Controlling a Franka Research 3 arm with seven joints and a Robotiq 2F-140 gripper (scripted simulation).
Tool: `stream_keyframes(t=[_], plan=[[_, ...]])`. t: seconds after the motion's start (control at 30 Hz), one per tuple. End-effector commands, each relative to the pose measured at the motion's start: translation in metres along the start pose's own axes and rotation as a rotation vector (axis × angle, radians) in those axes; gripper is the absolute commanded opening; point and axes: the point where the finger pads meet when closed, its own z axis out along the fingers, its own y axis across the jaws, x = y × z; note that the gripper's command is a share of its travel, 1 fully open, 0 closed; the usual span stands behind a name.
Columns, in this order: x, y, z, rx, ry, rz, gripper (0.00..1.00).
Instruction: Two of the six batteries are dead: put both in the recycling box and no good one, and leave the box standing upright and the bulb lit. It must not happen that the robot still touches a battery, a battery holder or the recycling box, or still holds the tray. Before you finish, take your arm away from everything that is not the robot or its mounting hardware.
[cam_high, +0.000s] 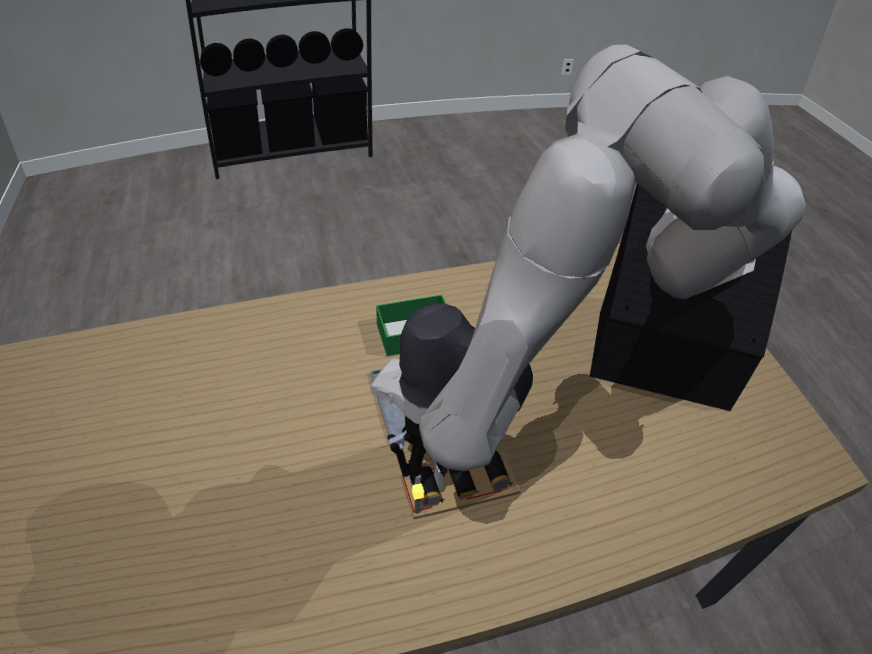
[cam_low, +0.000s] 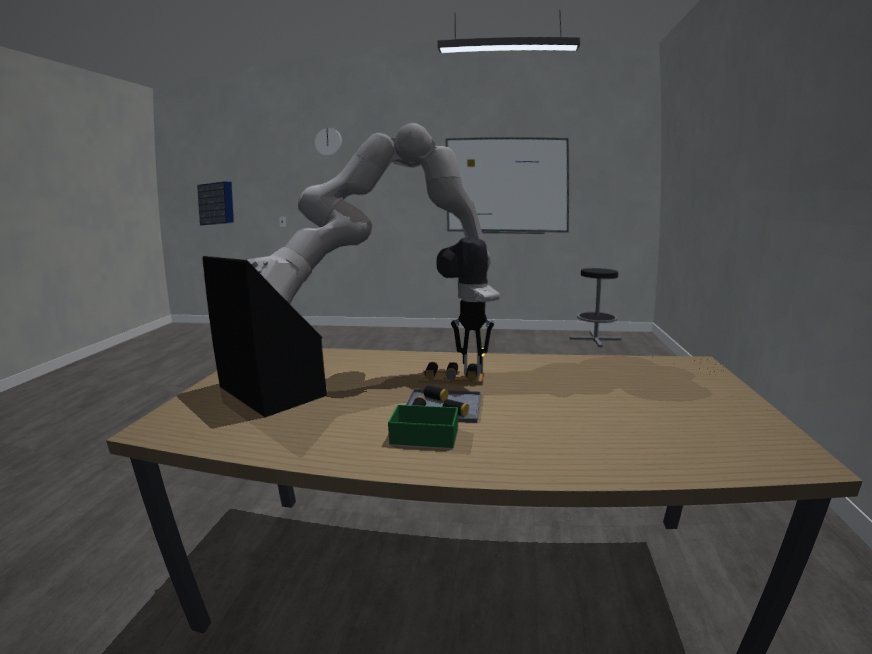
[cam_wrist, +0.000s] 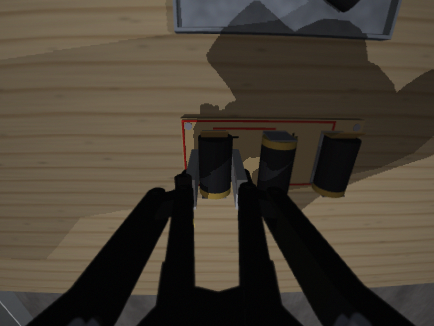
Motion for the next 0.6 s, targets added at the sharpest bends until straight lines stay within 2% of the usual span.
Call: stream_keyframes(t=[0.0,0.37,0.4,0.57], plan=[[0.0024,-0.0015,0.0005,0.006,0.006,-0.007,0.16],[0.0024,-0.0015,0.0005,0.006,0.006,-0.007,0.16],[0.0024,-0.0015,0.0005,0.006,0.006,-0.007,0.29],[0.0024,-0.0015,0.0005,0.006,0.006,-0.007,0.29]])
